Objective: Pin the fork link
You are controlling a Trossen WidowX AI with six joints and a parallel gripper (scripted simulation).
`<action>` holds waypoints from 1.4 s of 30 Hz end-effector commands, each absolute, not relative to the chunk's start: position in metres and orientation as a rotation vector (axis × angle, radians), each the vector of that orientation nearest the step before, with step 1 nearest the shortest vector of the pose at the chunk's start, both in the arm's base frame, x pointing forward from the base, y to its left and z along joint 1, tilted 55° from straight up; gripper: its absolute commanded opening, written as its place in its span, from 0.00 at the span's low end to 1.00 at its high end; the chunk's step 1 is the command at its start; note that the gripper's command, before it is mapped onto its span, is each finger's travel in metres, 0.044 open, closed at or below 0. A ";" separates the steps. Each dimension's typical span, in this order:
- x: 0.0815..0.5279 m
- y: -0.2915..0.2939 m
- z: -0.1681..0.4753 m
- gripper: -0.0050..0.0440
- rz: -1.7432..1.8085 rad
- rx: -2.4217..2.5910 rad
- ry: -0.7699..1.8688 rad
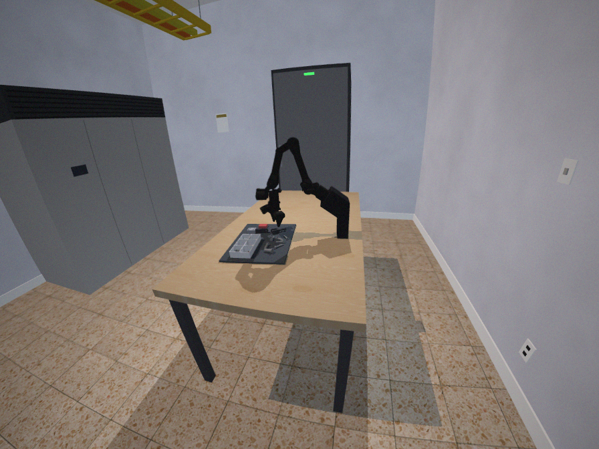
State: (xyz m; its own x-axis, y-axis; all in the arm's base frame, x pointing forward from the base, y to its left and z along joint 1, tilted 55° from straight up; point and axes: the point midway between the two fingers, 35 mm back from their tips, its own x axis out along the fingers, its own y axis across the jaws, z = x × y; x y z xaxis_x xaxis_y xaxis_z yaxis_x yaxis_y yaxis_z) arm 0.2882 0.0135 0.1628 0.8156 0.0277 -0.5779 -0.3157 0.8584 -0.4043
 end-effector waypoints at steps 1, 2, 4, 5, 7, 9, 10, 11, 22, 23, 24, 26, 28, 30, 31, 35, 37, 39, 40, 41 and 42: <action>0.289 0.013 0.168 1.00 0.191 -0.512 0.580; 0.289 0.013 0.168 1.00 0.191 -0.512 0.580; 0.289 0.013 0.168 1.00 0.191 -0.512 0.580; 0.289 0.013 0.168 1.00 0.191 -0.512 0.580; 0.289 0.013 0.168 1.00 0.191 -0.512 0.580; 0.289 0.013 0.168 1.00 0.191 -0.512 0.580; 0.289 0.013 0.168 1.00 0.191 -0.512 0.580; 0.289 0.013 0.168 1.00 0.191 -0.512 0.580; 0.289 0.013 0.168 1.00 0.191 -0.512 0.580; 0.289 0.013 0.168 1.00 0.191 -0.512 0.580; 0.289 0.013 0.168 1.00 0.191 -0.512 0.580; 0.289 0.013 0.168 0.61 0.191 -0.512 0.580; 0.289 0.013 0.168 0.61 0.191 -0.512 0.581; 0.290 0.013 0.167 0.61 0.192 -0.512 0.582; 0.290 0.013 0.167 0.61 0.192 -0.512 0.583; 0.290 0.013 0.168 0.61 0.191 -0.513 0.577; 0.291 0.013 0.167 0.61 0.192 -0.512 0.583; 0.291 0.013 0.166 0.61 0.192 -0.512 0.584; 0.291 0.013 0.165 0.61 0.193 -0.513 0.585; 0.291 0.013 0.165 0.61 0.193 -0.512 0.585; 0.292 0.013 0.165 0.61 0.193 -0.512 0.586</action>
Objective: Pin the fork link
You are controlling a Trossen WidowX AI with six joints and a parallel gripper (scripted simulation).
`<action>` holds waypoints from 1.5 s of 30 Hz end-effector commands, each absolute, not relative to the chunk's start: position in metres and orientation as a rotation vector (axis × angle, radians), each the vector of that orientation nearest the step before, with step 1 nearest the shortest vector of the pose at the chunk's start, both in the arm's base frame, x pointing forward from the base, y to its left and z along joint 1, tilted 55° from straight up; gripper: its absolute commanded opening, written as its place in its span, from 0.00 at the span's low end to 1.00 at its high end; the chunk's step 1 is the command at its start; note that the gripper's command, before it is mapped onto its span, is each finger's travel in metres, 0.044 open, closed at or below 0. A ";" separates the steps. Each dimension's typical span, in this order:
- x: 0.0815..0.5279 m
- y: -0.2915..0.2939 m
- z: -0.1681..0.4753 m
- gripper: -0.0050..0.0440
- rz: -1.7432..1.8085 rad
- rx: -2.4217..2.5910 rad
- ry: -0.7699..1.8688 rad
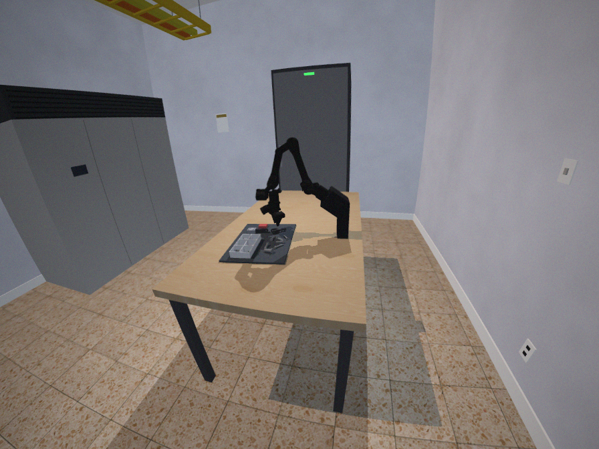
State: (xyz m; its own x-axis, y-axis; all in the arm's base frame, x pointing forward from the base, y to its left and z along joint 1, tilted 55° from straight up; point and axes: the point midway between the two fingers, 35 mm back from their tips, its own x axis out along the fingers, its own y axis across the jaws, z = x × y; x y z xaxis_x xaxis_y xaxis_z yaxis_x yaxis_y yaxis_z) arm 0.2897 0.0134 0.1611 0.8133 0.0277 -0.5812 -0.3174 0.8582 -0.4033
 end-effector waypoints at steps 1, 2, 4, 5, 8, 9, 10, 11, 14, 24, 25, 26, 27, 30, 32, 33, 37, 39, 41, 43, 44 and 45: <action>0.292 0.013 0.164 0.61 0.193 -0.512 0.586; 0.292 0.013 0.164 0.61 0.193 -0.513 0.587; 0.293 0.013 0.163 0.61 0.193 -0.512 0.588; 0.293 0.013 0.162 0.61 0.194 -0.512 0.588; 0.293 0.013 0.161 0.61 0.194 -0.512 0.590; 0.293 0.013 0.161 0.61 0.194 -0.512 0.590; 0.294 0.013 0.161 0.61 0.194 -0.512 0.590; 0.294 0.013 0.160 0.61 0.194 -0.512 0.591; 0.295 0.013 0.159 0.61 0.194 -0.512 0.592; 0.297 0.013 0.159 0.61 0.194 -0.512 0.589; 0.297 0.013 0.159 0.61 0.194 -0.512 0.589; 0.297 0.013 0.159 0.61 0.194 -0.512 0.589; 0.297 0.013 0.160 0.61 0.193 -0.513 0.585; 0.297 0.013 0.159 0.61 0.193 -0.512 0.588; 0.297 0.013 0.159 0.61 0.193 -0.512 0.588; 0.297 0.013 0.159 0.61 0.193 -0.512 0.587; 0.297 0.013 0.159 0.61 0.194 -0.512 0.589; 0.298 0.013 0.158 0.61 0.194 -0.512 0.590; 0.298 0.013 0.157 0.61 0.194 -0.512 0.591; 0.298 0.013 0.157 0.61 0.194 -0.512 0.591; 0.298 0.013 0.159 0.61 0.193 -0.513 0.586; 0.299 0.013 0.157 0.61 0.194 -0.512 0.591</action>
